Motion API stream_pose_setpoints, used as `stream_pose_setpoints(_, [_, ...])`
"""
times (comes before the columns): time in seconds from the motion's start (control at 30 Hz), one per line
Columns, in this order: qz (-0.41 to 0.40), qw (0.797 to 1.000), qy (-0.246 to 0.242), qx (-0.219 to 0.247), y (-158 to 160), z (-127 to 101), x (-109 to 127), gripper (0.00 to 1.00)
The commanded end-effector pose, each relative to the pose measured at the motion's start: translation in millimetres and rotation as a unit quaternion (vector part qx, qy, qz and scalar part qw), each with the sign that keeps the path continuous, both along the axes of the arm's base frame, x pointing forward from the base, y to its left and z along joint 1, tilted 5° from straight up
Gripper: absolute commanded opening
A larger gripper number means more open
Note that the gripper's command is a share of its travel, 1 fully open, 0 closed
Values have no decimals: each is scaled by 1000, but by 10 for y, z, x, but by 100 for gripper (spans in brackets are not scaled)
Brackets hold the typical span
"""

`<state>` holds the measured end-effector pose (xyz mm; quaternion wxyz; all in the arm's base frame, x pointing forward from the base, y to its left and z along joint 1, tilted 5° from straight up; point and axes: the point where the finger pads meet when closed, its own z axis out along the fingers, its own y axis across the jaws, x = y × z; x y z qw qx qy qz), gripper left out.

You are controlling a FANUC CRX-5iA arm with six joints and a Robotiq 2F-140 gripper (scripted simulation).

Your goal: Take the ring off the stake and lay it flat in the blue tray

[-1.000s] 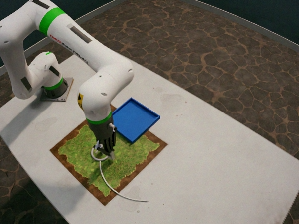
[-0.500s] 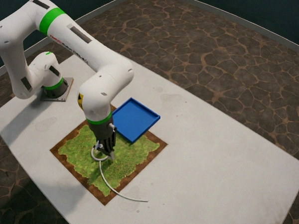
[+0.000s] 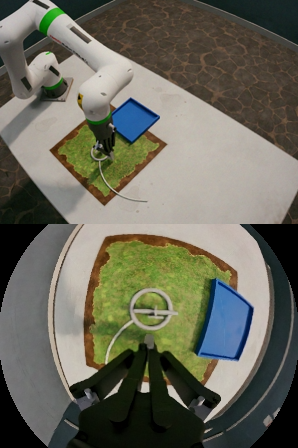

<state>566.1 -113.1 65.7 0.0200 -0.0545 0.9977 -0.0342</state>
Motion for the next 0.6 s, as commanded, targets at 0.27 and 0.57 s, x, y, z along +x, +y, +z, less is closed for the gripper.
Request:
stream_pose_setpoints(0.27, [0, 1000, -1, 0, -2, -8, 6, 10])
stream_pose_setpoints(0.57, [0, 1000, -1, 0, -4, -41, 5, 10])
